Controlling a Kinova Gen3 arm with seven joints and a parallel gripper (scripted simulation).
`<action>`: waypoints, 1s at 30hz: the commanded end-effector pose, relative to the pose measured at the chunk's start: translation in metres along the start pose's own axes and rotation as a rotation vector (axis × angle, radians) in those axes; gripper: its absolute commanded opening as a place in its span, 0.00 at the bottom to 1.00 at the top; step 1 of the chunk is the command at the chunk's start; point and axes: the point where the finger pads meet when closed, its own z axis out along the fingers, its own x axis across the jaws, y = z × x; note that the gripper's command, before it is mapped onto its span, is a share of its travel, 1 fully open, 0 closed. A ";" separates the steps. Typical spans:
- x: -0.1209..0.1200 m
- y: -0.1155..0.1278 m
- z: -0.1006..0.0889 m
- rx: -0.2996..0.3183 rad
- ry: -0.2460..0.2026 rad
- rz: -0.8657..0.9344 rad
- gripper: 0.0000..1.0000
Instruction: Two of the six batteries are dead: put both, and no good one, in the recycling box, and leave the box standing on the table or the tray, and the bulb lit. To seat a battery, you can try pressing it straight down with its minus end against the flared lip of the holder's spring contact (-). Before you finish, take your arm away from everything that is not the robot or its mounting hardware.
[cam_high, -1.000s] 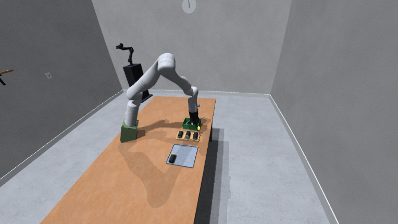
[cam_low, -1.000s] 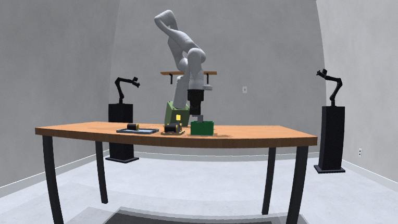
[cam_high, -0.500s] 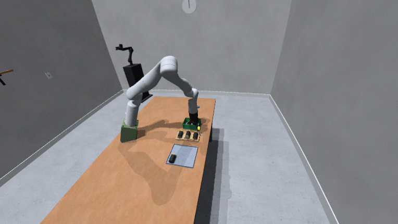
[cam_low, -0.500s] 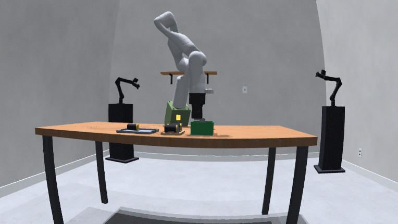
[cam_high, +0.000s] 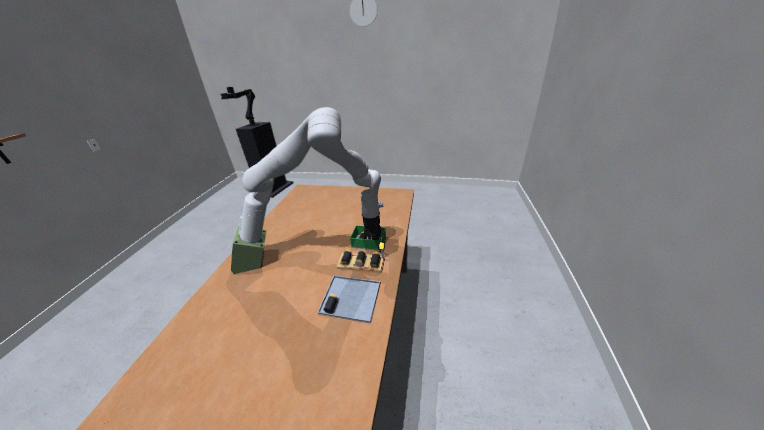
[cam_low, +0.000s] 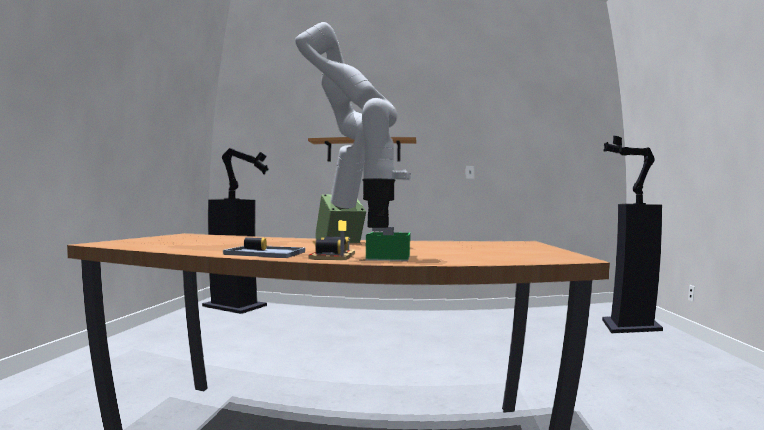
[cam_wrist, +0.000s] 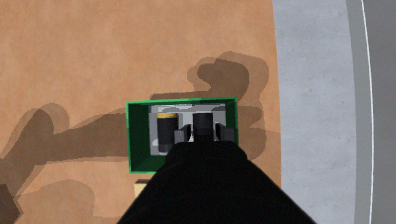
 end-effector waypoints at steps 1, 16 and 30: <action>0.001 0.000 -0.001 0.000 0.001 0.000 0.90; 0.001 0.000 -0.007 0.000 0.001 0.000 0.90; 0.000 0.000 -0.057 0.000 0.001 0.000 0.90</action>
